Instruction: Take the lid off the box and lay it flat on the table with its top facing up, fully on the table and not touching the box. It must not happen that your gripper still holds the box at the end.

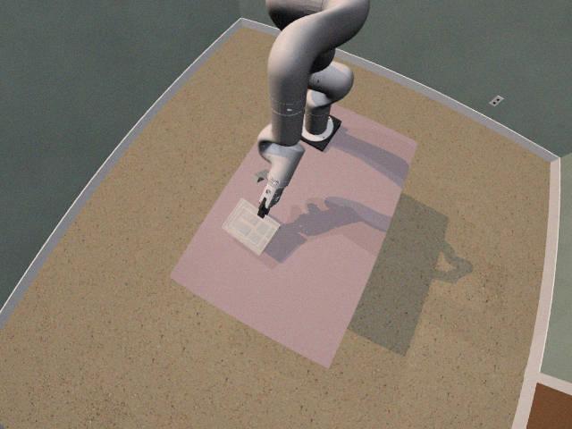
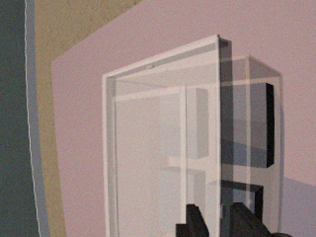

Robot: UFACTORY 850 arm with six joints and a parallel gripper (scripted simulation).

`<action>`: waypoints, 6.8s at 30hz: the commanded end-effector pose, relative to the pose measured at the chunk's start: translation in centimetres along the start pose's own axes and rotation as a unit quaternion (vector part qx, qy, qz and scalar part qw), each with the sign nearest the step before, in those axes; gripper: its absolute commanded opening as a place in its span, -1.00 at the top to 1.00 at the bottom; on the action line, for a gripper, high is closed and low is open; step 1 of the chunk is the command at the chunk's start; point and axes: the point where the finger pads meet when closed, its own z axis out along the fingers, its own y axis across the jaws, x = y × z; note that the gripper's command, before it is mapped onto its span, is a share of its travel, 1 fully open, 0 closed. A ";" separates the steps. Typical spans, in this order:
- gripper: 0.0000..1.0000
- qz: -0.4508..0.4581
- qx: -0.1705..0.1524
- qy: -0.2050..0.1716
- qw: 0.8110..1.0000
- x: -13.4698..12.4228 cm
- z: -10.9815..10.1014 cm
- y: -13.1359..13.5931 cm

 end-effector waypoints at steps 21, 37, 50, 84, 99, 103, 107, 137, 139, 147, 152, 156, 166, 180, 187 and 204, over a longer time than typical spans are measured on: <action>1.00 0.000 0.001 0.000 1.000 0.0 -1.8 -2.9; 1.00 0.000 0.001 0.000 1.000 0.0 -2.7 -5.0; 1.00 0.000 0.001 0.000 1.000 0.0 -3.1 -6.6; 1.00 0.000 0.001 0.000 1.000 -0.1 -3.4 -10.6; 1.00 0.000 0.001 0.000 1.000 -0.6 -3.5 -10.5; 1.00 0.000 0.001 0.000 1.000 -1.0 -3.6 -10.4; 1.00 0.000 0.001 0.000 1.000 -1.2 -3.6 -10.4; 1.00 0.000 0.001 0.000 1.000 -7.2 -4.5 -9.3; 1.00 0.000 0.001 0.000 1.000 -7.5 -4.5 -9.3; 1.00 0.000 0.001 0.000 1.000 -9.8 -4.9 -8.9; 1.00 0.000 0.001 0.000 1.000 -11.6 -5.1 -8.6; 1.00 0.000 0.001 0.000 1.000 -12.7 -5.3 -8.4; 1.00 0.000 0.001 0.000 1.000 -16.0 -5.8 -7.9; 1.00 0.000 0.001 0.000 1.000 -20.1 -6.4 -7.2; 1.00 0.000 0.001 0.000 1.000 -22.1 -6.7 -6.8; 1.00 0.000 0.001 0.000 1.000 -24.8 -7.1 -6.4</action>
